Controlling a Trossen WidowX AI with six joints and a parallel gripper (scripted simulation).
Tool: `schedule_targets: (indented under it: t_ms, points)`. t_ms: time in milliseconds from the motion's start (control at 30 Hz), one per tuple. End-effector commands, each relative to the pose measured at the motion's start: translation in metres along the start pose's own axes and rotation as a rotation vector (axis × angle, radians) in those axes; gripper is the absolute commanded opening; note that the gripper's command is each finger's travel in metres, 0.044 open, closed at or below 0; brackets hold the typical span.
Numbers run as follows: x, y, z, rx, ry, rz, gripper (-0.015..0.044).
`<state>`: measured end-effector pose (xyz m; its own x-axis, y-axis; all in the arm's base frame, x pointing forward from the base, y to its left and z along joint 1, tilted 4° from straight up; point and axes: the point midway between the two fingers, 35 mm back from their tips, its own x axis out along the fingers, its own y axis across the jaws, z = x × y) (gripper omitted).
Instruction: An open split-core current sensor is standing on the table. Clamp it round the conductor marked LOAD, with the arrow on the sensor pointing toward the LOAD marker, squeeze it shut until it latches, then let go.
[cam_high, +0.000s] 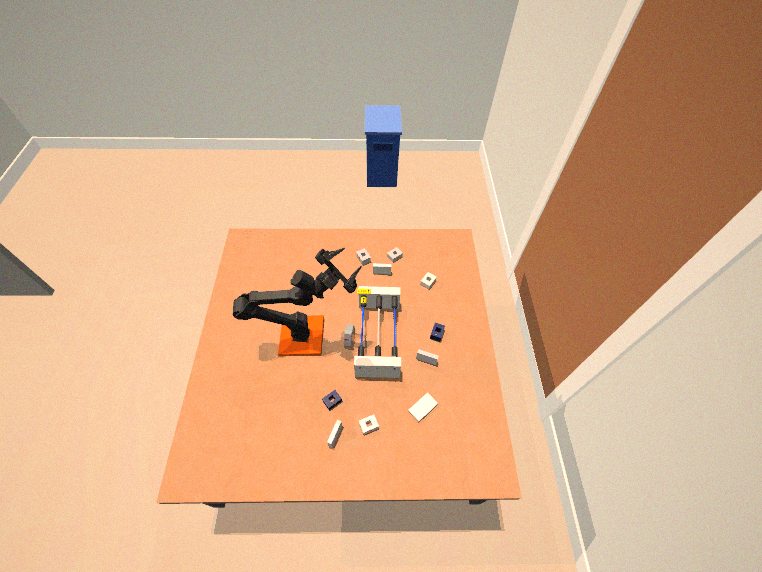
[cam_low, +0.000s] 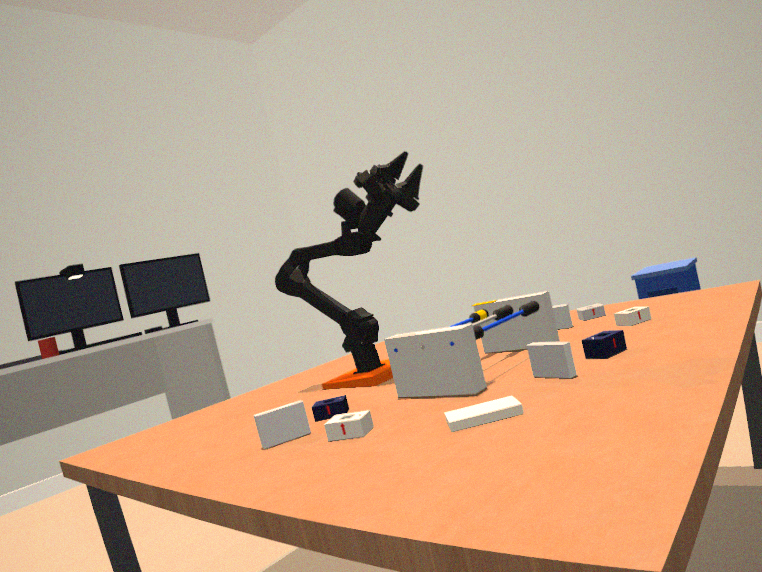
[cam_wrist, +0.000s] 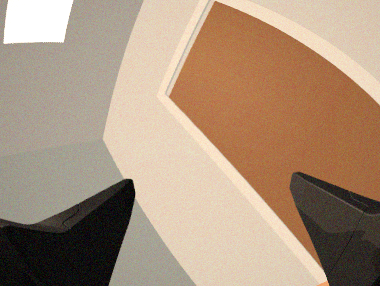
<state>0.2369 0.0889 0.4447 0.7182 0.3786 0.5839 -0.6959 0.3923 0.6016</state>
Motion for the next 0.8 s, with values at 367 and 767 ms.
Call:
schedule_targets:
  t_ms: [367,767]
  points:
    - [-0.048,-0.163,0.008,-0.958,0.339,-0.678,0.0440]
    - [-0.048,-0.163,0.008,-0.958,0.339,-0.678,0.0440]
